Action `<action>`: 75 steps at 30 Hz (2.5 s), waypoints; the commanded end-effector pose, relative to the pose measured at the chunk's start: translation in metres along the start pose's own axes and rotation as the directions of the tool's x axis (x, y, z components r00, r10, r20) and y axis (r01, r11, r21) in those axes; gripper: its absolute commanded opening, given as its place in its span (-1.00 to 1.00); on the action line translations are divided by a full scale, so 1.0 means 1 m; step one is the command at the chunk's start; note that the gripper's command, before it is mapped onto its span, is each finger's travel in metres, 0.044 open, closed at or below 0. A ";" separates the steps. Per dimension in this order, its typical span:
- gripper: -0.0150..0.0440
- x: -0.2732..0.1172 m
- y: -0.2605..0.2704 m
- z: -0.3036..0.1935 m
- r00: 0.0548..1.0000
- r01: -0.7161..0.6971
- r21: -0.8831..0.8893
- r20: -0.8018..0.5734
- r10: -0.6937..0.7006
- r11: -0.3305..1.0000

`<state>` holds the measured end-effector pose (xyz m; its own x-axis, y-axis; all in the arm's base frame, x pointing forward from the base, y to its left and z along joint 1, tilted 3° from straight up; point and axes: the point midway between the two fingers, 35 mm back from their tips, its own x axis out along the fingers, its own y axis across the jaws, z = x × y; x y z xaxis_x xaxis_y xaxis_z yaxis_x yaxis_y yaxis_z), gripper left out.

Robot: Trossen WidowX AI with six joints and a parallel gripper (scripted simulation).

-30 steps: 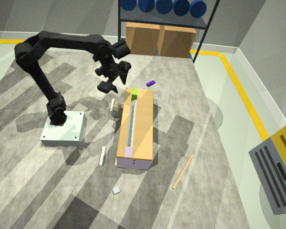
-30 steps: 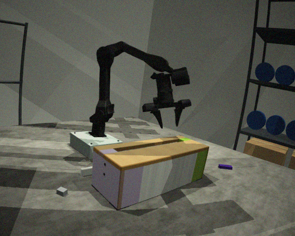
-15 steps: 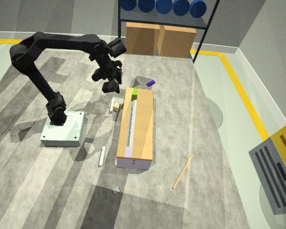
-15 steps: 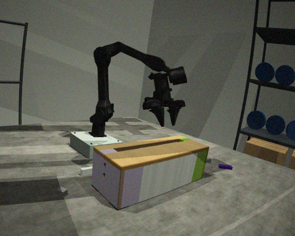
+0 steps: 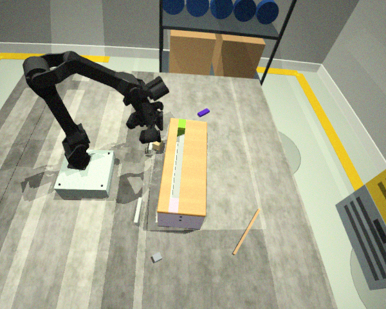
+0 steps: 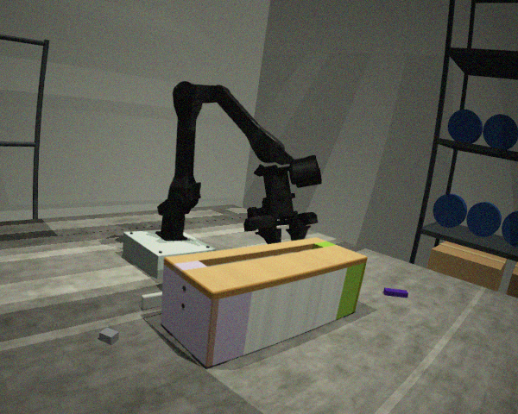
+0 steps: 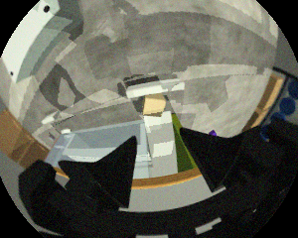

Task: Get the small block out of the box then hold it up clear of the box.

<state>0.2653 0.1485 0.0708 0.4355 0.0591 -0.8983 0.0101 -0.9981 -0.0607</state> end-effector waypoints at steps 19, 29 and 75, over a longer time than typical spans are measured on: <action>0.47 0.034 -0.002 0.013 1.000 -0.002 -0.004 -0.007 0.002 1.000; 0.47 0.048 -0.002 0.020 1.000 -0.002 -0.004 -0.007 0.002 1.000; -0.49 -0.014 -0.005 -0.002 0.999 0.040 -0.081 -0.013 -0.042 0.996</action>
<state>0.2628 0.1505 0.0686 0.4344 0.0628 -0.8985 0.0462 -0.9978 -0.0474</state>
